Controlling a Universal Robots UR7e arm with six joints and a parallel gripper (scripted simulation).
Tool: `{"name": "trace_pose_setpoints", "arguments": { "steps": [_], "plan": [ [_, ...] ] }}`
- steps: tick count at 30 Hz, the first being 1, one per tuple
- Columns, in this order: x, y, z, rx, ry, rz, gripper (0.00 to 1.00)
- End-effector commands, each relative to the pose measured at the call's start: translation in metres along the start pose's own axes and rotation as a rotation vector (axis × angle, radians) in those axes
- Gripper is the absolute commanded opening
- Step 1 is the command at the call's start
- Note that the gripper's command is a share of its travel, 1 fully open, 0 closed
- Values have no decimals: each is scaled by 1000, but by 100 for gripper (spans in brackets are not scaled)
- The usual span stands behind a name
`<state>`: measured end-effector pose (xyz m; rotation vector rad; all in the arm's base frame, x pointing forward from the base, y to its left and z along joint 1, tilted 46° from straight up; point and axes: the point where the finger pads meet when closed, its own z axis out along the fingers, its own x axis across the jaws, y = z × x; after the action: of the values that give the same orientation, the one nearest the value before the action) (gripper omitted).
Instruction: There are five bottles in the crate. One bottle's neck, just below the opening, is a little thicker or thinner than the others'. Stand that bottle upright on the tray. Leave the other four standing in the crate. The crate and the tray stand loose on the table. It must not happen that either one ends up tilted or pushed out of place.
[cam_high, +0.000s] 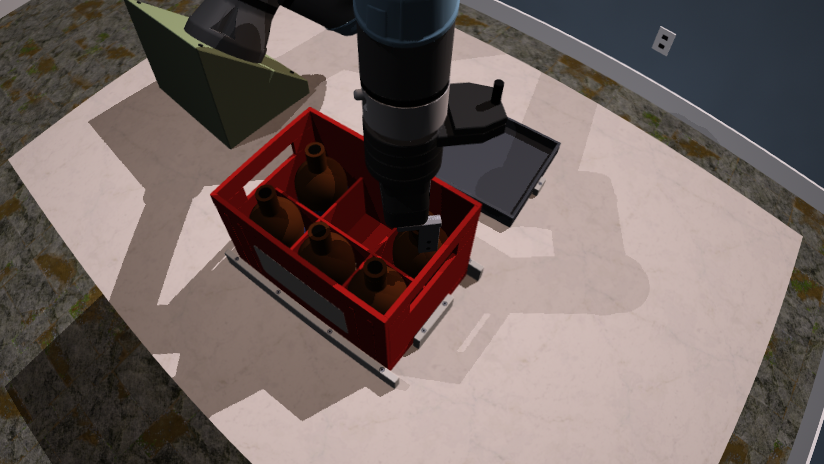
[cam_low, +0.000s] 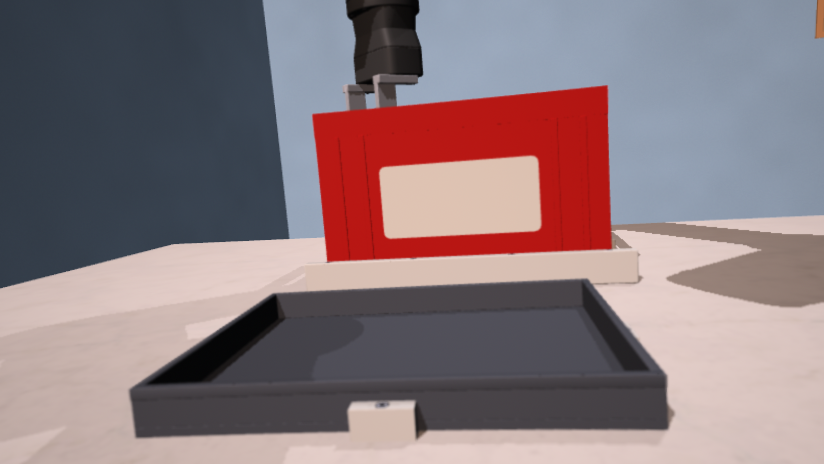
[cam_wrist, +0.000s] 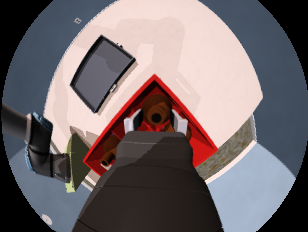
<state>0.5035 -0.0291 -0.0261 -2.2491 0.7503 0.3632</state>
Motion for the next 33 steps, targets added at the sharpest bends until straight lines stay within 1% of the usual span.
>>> {"name": "trace_pose_setpoints", "arguments": {
  "steps": [1, 8, 15, 17, 27, 31, 33],
  "plan": [
    [0, 0, -2, 0, 1, 0, 100],
    [0, 0, -12, 0, 1, 0, 100],
    [0, 0, -32, 0, 1, 0, 100],
    [0, 0, -32, 0, 1, 0, 100],
    [0, 0, -65, 0, 1, 0, 100],
    [0, 0, -74, 0, 1, 0, 100],
    [0, 0, -76, 0, 1, 0, 100]
  ]
}}
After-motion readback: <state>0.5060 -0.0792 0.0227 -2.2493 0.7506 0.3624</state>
